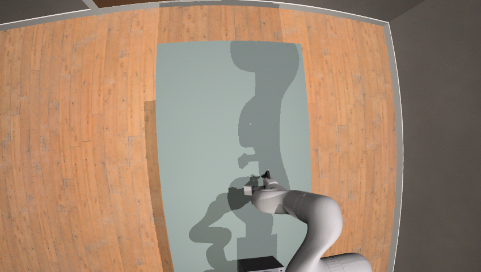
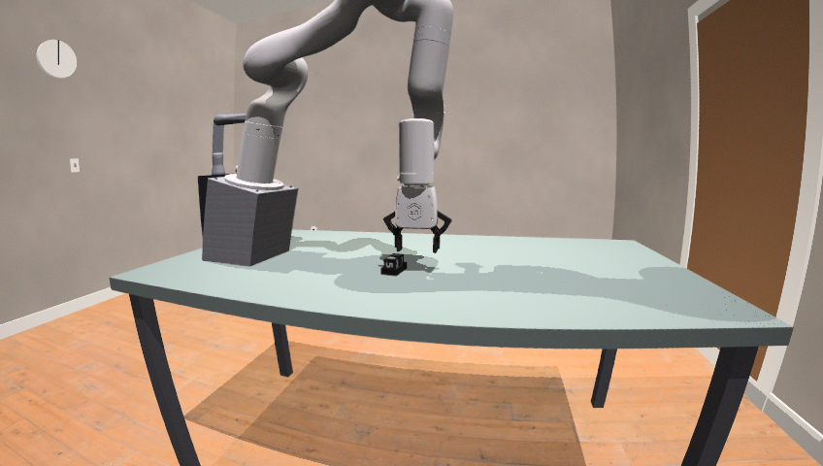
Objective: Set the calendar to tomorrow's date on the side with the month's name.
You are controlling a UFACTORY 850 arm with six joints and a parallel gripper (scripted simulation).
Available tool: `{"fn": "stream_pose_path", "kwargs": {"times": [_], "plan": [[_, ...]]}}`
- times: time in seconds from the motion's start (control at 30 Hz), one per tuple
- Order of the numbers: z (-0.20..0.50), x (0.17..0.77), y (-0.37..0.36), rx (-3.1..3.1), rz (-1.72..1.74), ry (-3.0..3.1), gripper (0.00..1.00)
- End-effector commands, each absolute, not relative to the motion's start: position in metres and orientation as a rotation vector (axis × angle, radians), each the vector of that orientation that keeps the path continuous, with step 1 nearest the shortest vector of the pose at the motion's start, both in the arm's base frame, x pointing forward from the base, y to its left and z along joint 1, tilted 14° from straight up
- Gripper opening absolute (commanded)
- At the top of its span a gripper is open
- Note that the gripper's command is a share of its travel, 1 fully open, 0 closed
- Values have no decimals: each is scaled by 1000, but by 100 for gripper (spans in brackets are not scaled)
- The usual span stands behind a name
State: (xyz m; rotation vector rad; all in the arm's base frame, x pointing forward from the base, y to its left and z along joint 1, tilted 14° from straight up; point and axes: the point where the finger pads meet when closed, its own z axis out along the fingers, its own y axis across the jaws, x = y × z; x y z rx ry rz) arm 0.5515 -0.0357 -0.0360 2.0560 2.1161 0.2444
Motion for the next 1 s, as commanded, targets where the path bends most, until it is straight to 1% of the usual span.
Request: {"fn": "stream_pose_path", "kwargs": {"times": [0.0, 0.63, 0.97], "plan": [[-35, 555, -41, 2056, 249, 2118, 100], [-29, 578, -85, 2056, 249, 2119, 100], [-28, 582, -93, 2056, 249, 2118, 100]]}}
